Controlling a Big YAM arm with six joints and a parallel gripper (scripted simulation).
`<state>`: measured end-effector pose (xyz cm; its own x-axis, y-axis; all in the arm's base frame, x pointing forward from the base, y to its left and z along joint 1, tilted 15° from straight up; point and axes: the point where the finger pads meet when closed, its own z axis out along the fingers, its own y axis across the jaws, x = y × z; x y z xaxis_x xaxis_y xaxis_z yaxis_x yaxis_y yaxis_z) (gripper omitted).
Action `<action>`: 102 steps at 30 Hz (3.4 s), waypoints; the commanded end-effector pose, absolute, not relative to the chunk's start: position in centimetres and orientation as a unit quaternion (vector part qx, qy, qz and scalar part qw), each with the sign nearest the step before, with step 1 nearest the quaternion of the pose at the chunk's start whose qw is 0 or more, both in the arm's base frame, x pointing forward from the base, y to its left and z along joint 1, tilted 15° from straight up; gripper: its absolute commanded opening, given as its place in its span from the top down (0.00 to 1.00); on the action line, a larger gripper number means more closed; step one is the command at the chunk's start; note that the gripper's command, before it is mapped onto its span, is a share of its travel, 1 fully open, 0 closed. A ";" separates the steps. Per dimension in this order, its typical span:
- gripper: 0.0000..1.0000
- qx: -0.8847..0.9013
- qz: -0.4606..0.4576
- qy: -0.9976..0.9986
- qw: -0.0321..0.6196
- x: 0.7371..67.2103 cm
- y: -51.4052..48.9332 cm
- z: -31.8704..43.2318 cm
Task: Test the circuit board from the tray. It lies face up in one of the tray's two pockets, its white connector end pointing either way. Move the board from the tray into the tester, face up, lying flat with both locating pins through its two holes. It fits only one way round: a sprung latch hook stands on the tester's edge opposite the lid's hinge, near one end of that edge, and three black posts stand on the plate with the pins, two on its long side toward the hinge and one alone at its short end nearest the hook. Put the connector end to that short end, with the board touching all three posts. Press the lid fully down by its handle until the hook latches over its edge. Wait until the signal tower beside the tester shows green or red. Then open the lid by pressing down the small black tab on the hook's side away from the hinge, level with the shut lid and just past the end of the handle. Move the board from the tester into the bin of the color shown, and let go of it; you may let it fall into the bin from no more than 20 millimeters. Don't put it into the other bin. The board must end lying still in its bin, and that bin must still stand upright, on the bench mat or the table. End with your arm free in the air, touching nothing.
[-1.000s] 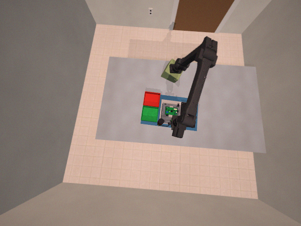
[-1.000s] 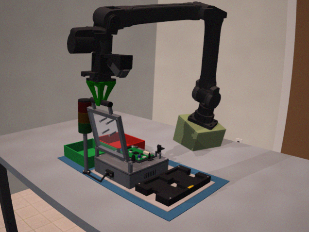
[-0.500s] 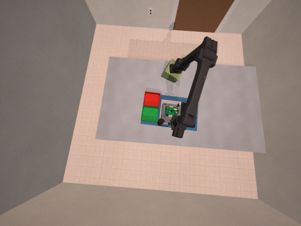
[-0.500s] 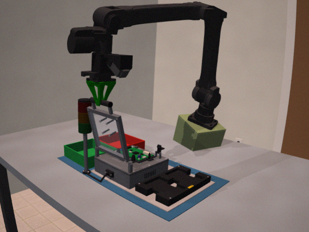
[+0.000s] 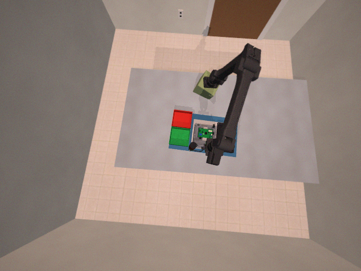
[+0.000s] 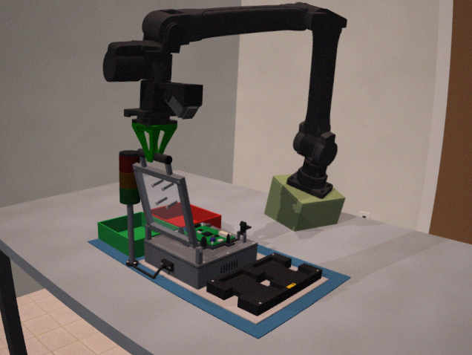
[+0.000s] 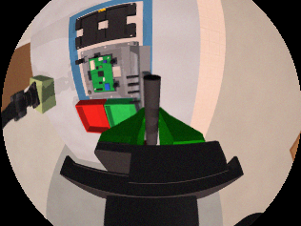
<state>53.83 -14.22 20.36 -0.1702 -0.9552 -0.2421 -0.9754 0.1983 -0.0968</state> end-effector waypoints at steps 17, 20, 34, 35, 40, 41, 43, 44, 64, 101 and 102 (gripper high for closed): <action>1.00 -0.630 0.030 0.765 0.132 51.3 -14.5 22.3; 1.00 -0.630 0.030 0.765 0.131 50.9 -14.5 22.3; 1.00 -0.630 0.030 0.765 0.131 48.7 -14.1 22.1; 1.00 -0.630 0.030 0.765 0.131 48.5 -14.0 22.1; 1.00 -0.631 0.031 0.764 0.130 47.5 -13.7 21.9; 1.00 -0.631 0.031 0.764 0.130 47.2 -13.6 21.8; 1.00 -0.631 0.031 0.764 0.130 46.8 -13.4 21.7; 1.00 -0.631 0.031 0.764 0.130 46.6 -13.4 21.7; 1.00 -0.636 0.033 0.760 0.130 42.7 -11.7 20.0; 1.00 -0.632 0.040 0.764 0.126 36.2 -8.5 11.8; 1.00 -0.632 0.041 0.764 0.125 36.0 -8.4 11.5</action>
